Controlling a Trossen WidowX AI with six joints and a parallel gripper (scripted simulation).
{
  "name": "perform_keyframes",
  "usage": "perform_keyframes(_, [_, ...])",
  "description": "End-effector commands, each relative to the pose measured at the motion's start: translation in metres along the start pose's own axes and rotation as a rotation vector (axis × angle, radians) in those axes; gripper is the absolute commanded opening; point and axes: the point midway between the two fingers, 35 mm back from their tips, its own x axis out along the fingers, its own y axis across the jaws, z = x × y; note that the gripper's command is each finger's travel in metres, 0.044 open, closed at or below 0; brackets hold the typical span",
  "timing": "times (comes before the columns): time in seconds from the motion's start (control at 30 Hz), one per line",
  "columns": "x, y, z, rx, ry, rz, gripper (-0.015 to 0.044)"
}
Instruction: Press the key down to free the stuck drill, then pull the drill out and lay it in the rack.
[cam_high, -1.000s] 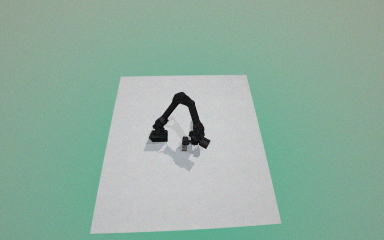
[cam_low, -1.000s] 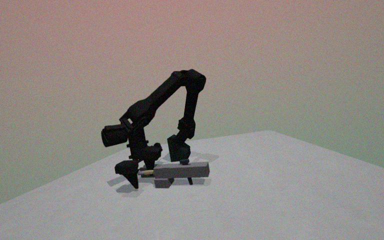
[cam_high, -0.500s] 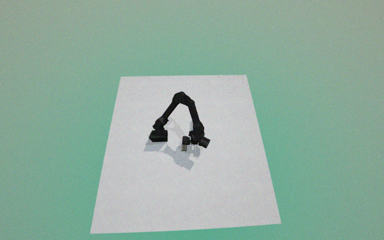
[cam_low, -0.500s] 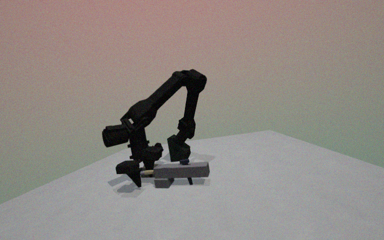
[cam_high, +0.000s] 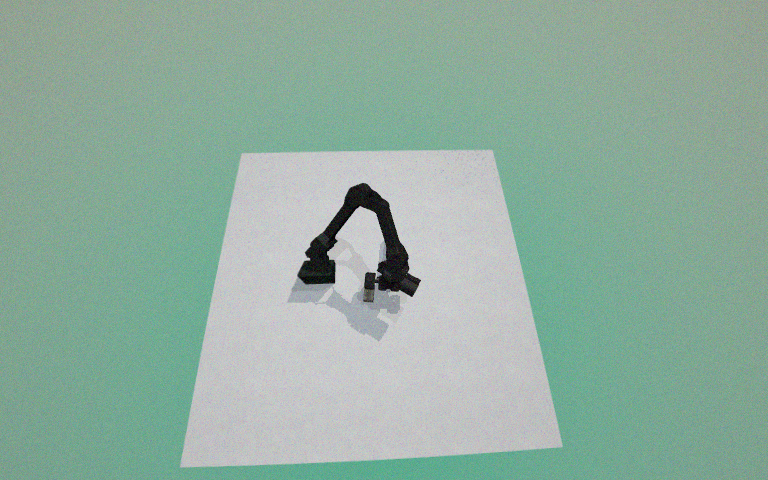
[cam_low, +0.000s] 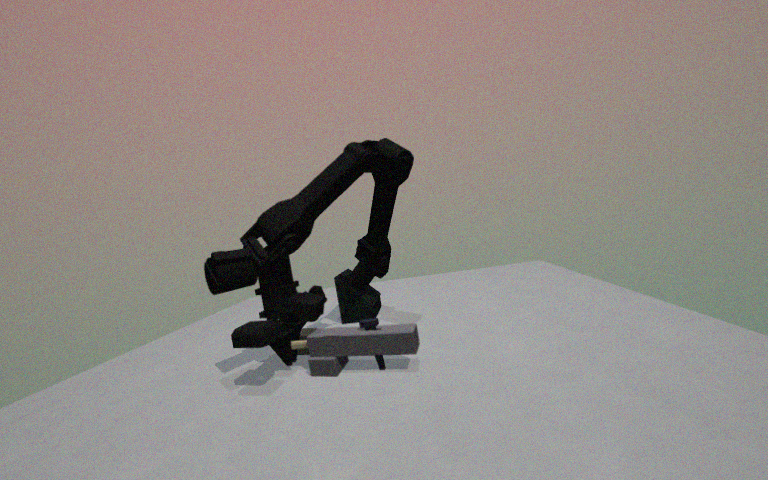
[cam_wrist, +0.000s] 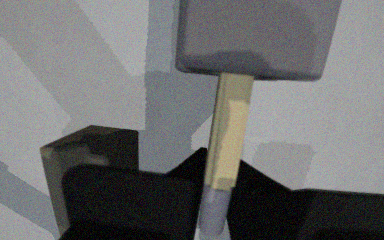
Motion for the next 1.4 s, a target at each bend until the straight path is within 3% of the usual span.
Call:
perform_keyframes(0.0, [0.0,0.0,0.0,0.001,0.0,-0.001,0.0])
perform_keyframes(1.37, [-0.004,0.001,-0.015,0.007,-0.004,0.0,0.0])
